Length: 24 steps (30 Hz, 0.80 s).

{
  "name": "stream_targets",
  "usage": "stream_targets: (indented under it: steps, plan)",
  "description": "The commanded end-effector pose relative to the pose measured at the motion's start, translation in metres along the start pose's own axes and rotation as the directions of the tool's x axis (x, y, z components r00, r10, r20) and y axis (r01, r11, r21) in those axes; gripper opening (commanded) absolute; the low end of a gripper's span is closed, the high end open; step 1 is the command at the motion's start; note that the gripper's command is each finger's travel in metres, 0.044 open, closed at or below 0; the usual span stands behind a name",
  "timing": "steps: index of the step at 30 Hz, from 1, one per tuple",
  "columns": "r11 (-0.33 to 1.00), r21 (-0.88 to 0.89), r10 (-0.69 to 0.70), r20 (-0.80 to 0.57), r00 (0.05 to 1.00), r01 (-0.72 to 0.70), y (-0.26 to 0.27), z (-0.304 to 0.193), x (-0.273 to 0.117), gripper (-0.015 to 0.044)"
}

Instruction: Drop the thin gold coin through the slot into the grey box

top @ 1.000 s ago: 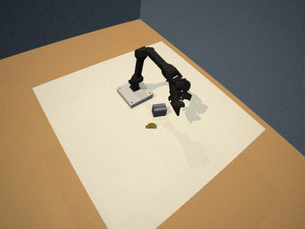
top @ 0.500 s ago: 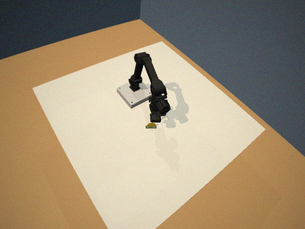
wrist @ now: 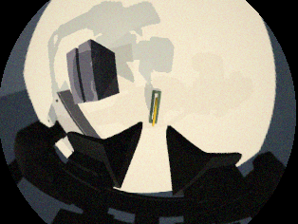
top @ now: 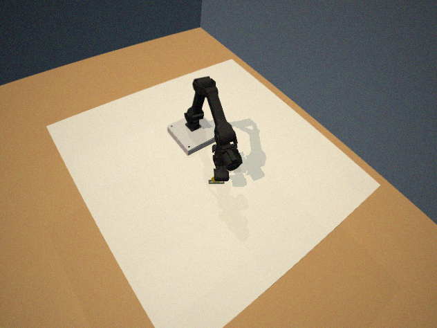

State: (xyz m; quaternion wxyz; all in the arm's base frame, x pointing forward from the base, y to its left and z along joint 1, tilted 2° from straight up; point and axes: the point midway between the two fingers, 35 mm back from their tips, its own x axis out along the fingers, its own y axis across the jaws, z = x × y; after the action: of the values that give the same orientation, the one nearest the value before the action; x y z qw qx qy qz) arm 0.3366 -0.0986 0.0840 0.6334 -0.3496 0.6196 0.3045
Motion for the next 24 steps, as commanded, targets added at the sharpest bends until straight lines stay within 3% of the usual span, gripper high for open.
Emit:
stream_targets:
  steps: [1, 24]
  plan:
    - [1.0, -0.005, 0.01, 0.002, 1.0, -0.01, 0.002, 0.0, 0.008, 0.0161]
    - [1.0, -0.005, 0.01, 0.002, 1.0, -0.01, 0.0, 0.001, 0.043, 0.0161]
